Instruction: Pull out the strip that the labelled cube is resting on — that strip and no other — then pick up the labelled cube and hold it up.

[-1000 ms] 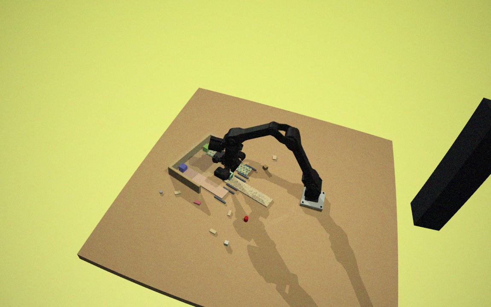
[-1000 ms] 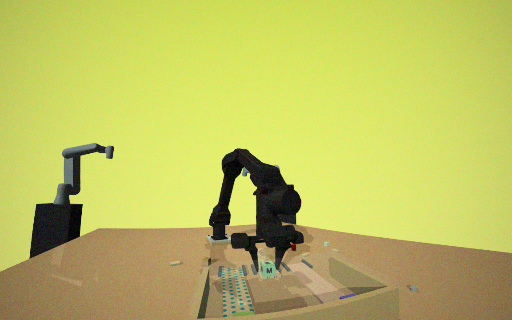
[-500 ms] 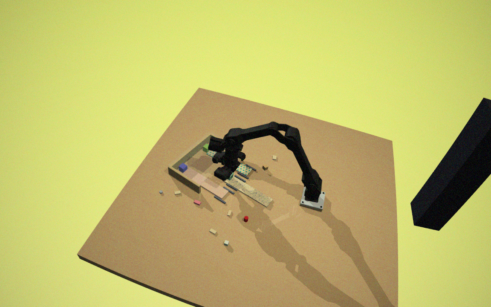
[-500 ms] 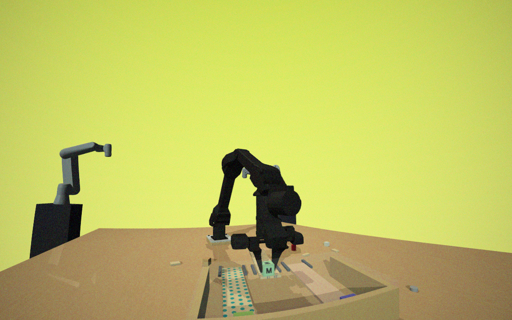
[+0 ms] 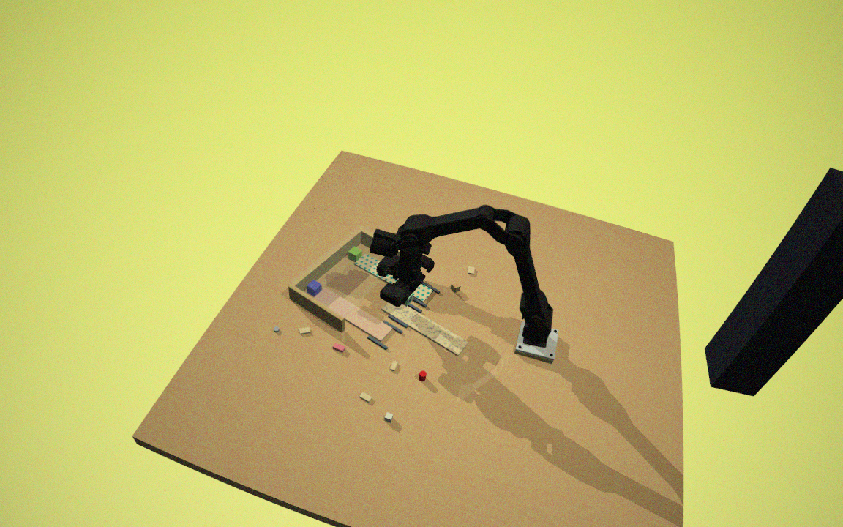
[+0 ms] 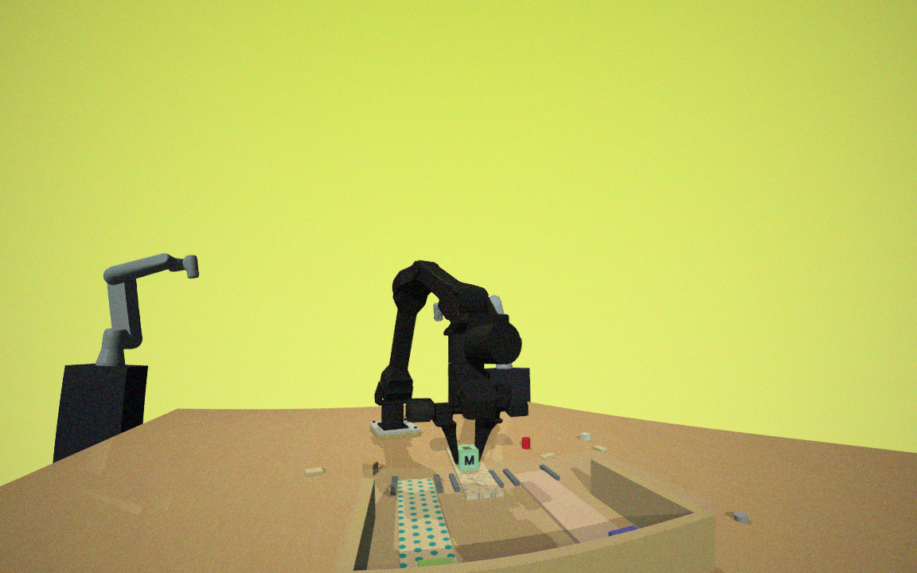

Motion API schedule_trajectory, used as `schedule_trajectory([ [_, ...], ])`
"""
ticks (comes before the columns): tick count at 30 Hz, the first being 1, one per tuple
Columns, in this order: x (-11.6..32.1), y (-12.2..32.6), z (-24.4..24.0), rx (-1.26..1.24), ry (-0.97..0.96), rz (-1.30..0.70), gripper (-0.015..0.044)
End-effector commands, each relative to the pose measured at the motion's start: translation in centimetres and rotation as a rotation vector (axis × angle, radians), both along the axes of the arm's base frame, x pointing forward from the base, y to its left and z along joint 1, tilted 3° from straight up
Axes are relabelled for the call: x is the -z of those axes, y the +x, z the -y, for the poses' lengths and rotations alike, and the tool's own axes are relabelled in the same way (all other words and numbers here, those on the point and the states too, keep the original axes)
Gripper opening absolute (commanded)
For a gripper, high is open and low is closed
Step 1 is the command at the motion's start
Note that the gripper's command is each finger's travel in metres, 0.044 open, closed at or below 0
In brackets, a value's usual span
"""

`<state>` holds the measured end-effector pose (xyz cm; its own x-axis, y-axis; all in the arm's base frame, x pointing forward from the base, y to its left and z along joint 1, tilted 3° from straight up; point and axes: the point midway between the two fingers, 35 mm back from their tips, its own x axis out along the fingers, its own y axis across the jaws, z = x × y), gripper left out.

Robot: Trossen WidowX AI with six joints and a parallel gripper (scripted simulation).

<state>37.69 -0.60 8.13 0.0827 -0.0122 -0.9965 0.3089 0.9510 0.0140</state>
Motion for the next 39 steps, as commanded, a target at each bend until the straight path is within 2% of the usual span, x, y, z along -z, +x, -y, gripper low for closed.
schedule_trajectory([
  [1,-0.9,-1.8,-0.1,-0.004,0.004,-0.003,0.0],
  [9,-1.3,-3.1,-0.1,-0.005,0.005,-0.004,0.0],
  [22,-0.9,-7.6,-0.2,-0.005,0.005,-0.008,0.0],
  [32,-4.4,-7.9,-0.2,-0.005,0.005,-0.008,0.0],
  [39,-4.5,-8.0,-0.2,-0.005,0.005,-0.008,0.0],
])
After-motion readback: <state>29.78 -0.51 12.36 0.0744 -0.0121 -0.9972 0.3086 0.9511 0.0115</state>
